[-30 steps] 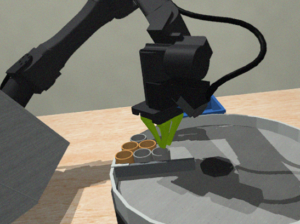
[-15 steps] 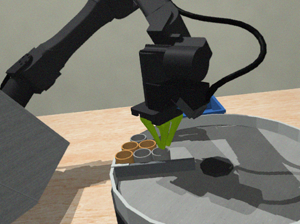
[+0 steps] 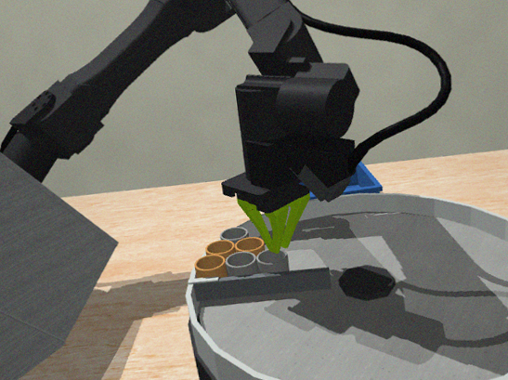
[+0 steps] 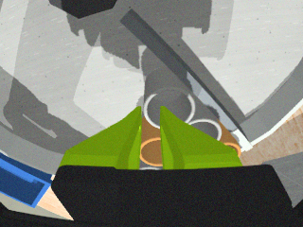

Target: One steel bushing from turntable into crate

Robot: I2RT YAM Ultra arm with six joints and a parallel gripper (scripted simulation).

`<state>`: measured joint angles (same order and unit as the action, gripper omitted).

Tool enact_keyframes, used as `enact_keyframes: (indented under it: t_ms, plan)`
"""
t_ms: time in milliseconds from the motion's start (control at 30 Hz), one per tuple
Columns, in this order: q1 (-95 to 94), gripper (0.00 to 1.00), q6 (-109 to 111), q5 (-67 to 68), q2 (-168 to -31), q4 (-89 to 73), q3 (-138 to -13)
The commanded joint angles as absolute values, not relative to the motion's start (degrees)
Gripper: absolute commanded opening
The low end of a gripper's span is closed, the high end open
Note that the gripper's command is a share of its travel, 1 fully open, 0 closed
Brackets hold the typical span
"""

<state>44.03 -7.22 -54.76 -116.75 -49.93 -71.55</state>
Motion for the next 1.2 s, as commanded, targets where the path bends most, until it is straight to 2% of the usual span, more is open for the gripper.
enact_keyframes:
  t_ms: [0,1167]
  plan:
    - [45.74,0.15,-6.92,-54.9,-115.68,-50.27,-73.01]
    - [45.93,0.15,-6.6,-54.85,-116.45,-51.3,-73.55]
